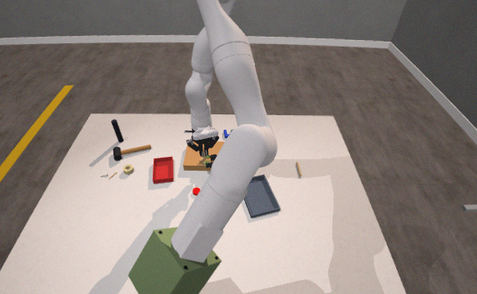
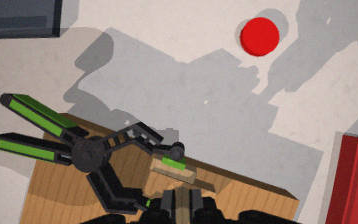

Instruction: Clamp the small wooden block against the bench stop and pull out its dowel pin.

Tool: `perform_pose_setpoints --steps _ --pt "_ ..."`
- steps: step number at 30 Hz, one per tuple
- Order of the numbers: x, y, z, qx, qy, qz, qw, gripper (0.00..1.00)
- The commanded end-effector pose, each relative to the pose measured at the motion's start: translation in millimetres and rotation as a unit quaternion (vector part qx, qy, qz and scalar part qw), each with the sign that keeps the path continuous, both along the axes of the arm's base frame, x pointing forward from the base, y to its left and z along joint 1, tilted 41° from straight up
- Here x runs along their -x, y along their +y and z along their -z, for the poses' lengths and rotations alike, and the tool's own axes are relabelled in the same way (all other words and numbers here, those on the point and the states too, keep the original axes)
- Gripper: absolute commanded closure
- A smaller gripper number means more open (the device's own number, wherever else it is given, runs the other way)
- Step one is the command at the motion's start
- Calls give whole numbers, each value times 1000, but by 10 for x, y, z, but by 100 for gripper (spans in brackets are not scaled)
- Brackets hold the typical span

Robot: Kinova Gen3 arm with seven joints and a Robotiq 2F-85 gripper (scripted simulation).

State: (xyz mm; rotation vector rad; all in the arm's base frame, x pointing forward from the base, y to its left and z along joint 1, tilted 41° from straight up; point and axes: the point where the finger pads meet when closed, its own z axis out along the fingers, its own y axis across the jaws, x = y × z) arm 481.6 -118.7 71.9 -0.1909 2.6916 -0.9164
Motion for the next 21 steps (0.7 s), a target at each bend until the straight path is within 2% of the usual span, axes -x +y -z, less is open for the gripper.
perform_pose_setpoints --steps 1,21 --pt "-5 -8 -18 6 9 -11 1000 90" --pt "-5 -6 -19 26 45 -58 997 90"
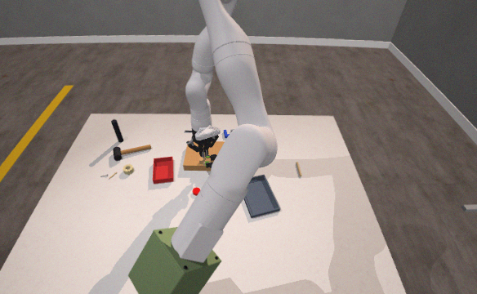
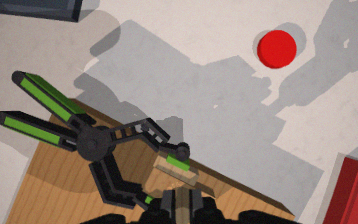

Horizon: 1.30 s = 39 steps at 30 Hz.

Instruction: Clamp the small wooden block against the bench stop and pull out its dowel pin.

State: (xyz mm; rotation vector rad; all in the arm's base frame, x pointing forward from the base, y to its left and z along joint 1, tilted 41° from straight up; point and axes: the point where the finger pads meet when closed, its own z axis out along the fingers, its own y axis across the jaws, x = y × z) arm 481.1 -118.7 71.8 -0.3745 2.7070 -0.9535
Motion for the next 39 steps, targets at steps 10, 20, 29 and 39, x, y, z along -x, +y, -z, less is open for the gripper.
perform_pose_setpoints --steps 10,20,29,39 --pt "-10 -6 -20 13 21 -27 999 90" --pt "-10 -5 -21 22 38 -49 998 90" --pt "-10 -4 -21 28 49 -64 996 90" --pt "-8 -3 -23 29 51 -66 996 90"
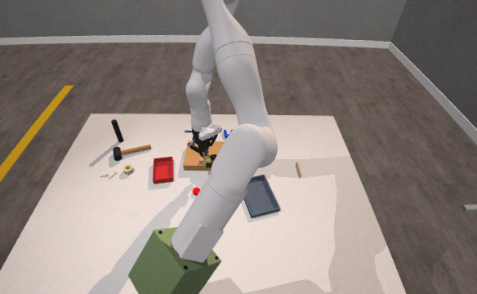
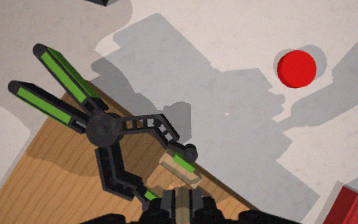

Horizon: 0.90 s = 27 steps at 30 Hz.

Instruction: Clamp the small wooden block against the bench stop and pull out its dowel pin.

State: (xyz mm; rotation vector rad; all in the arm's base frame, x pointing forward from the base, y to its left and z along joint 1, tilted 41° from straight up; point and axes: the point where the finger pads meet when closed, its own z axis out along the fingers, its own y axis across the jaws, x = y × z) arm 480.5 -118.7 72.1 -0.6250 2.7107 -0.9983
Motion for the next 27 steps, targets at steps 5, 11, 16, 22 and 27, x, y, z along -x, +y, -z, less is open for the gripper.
perform_pose_setpoints --steps 5,11,16,22,27 --pt "-12 -3 -21 -3 -9 11 1000 90" --pt "-11 -3 -21 -7 -17 22 1000 90" --pt "-10 -3 -21 -10 -23 29 999 90" --pt "-10 -3 -22 -14 -30 38 999 90" --pt "-9 -3 -22 -17 -36 47 998 90"
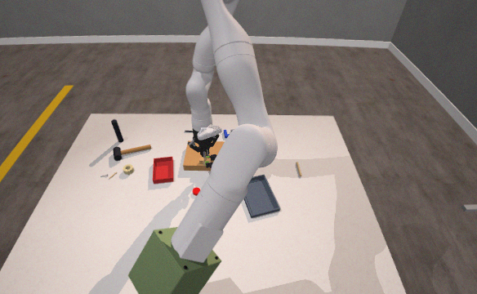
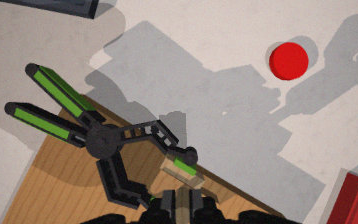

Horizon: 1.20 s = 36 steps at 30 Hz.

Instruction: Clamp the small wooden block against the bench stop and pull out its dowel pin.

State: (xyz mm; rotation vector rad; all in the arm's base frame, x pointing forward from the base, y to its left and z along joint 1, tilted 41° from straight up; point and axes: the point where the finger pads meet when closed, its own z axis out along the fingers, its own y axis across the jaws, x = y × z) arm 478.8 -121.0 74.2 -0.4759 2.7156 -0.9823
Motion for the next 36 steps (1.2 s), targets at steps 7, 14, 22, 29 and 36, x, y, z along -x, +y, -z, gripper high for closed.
perform_pose_setpoints --steps 7,14,22,29,36 --pt "-25 20 -1 -7 -14 13 1000 90" --pt "-25 20 -2 -12 -23 24 999 90" --pt "-24 20 -2 -17 -32 36 999 90" --pt "-24 20 -2 -20 -37 43 998 90" --pt "-23 20 -2 -23 -45 53 997 90"
